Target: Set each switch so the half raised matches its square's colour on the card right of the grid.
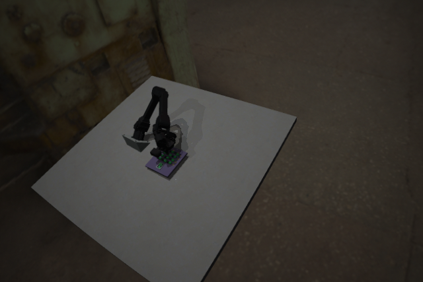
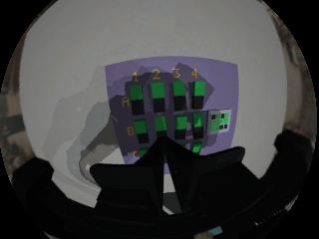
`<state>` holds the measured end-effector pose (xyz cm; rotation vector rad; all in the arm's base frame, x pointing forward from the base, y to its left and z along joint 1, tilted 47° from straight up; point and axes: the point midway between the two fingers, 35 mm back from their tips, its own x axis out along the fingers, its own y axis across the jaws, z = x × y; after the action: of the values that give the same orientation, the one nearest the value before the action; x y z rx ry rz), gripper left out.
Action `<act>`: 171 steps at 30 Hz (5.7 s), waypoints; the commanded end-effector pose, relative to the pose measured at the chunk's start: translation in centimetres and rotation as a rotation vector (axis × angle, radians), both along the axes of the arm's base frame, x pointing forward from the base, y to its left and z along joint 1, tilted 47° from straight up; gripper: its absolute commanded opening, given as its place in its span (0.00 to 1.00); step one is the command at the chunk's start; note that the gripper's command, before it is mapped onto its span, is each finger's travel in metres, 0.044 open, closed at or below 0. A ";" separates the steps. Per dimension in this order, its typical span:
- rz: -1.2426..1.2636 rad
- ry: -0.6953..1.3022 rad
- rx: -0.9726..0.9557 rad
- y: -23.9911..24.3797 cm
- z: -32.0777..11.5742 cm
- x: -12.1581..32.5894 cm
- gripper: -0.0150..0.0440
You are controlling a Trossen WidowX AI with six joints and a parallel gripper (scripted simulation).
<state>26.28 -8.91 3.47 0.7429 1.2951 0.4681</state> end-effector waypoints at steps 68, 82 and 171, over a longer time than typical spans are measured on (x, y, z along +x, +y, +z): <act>-0.004 0.001 -0.001 -4.5 -2.4 -0.8 0.25; -0.004 0.001 -0.001 -3.5 -3.5 -0.5 0.25; 0.033 0.039 0.005 -3.0 -0.2 -2.6 0.25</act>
<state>23.47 -13.47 4.17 0.7318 1.3251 0.4712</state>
